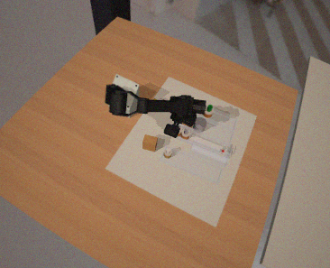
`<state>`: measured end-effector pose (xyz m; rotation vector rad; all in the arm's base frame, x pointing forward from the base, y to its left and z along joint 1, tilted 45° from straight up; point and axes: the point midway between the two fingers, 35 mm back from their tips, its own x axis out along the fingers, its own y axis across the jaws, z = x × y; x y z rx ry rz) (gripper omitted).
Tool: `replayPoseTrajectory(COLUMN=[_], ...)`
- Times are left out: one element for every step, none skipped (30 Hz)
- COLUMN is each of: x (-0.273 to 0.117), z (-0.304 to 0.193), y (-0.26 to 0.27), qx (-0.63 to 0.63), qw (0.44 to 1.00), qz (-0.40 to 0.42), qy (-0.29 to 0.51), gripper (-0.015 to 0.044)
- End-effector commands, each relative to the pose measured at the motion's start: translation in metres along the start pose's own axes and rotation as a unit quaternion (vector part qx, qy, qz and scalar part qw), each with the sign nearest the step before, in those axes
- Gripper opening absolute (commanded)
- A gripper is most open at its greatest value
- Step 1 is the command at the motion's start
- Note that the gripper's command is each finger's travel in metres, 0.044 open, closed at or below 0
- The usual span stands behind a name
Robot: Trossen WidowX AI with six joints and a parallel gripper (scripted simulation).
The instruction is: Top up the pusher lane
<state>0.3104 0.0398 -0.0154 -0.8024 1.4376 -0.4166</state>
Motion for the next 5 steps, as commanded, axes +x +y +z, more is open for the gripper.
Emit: replayPoseTrajectory(x=[-0.001,-0.001,-0.001,-0.001,-0.001], z=[-0.014,-0.017,-0.02,-0.024,-0.027], y=[0.001,0.001,0.001,0.001,0.001], qx=[0.001,0.001,0.001,0.001,0.001], qw=[1.0,1.0,1.0,1.0,1.0], qz=[0.001,0.001,0.002,0.002,0.002], qy=[0.001,0.001,0.001,0.001,0.001], gripper=[0.03,0.03,0.03,0.03,0.03])
